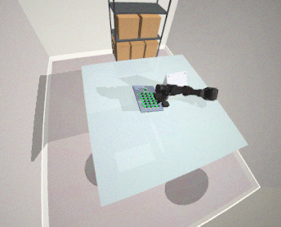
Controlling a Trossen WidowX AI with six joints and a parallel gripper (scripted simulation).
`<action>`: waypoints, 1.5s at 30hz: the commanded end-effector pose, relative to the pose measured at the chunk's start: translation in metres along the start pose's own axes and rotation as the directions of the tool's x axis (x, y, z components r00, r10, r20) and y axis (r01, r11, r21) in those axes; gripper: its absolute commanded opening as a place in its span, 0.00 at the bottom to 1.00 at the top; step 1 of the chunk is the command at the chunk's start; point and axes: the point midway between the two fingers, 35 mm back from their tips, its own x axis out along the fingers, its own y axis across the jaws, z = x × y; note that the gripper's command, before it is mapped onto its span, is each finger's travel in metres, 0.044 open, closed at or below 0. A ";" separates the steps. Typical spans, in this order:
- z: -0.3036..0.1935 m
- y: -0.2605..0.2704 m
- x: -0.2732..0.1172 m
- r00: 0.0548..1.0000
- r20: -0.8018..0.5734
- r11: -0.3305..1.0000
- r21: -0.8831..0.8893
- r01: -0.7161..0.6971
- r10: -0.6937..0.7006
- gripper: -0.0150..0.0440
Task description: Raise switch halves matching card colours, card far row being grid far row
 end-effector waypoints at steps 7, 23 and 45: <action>0.000 0.000 0.001 1.000 0.001 1.000 0.004 0.000 0.000 0.25; 0.015 -0.018 -0.064 1.000 -0.025 1.000 0.004 0.004 -0.004 0.25; 0.021 -0.029 -0.017 0.999 -0.050 1.000 0.003 0.002 -0.002 0.25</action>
